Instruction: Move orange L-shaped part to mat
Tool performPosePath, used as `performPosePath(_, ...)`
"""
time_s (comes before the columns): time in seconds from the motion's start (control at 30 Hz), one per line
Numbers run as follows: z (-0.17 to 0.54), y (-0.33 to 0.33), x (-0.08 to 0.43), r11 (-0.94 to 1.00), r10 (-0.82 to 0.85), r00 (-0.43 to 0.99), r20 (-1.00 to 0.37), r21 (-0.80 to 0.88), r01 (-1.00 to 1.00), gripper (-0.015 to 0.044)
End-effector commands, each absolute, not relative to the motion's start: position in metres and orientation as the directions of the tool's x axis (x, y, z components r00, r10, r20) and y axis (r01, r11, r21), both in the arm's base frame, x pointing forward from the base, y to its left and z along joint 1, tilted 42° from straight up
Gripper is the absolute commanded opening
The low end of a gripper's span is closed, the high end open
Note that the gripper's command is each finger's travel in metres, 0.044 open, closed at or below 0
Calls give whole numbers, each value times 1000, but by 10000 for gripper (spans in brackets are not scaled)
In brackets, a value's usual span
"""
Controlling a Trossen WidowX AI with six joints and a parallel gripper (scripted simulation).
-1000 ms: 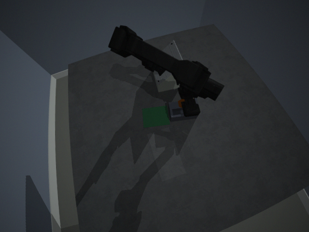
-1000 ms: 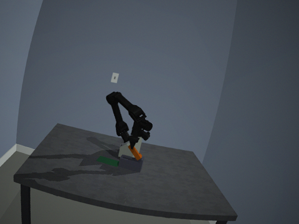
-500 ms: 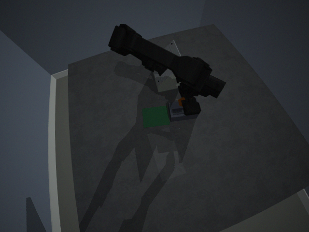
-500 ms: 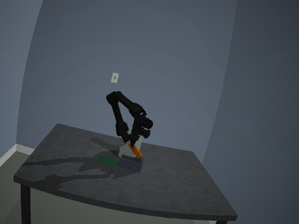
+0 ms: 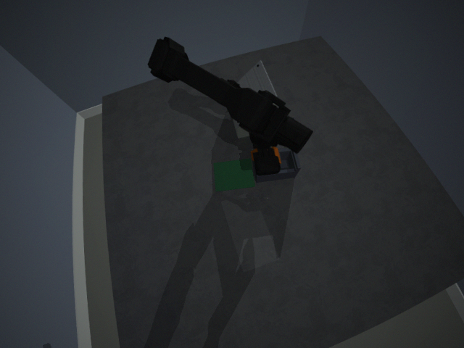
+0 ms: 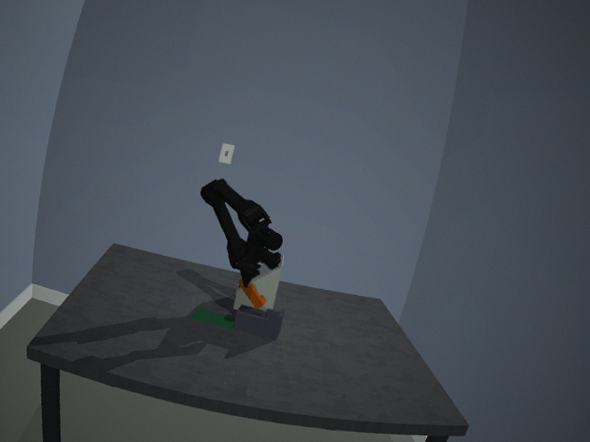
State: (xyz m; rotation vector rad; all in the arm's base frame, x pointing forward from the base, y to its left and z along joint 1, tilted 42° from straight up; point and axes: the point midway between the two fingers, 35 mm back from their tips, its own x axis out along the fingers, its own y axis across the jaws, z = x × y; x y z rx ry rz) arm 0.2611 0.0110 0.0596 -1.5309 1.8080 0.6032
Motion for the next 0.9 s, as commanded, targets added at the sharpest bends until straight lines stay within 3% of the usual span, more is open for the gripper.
performPosePath(0.0, 73, -2, 255, 194, -663, -68, -746, -83, -978, 0)
performPosePath(0.87, 133, -67, 228, 194, -666, -70, -742, -82, -978, 0)
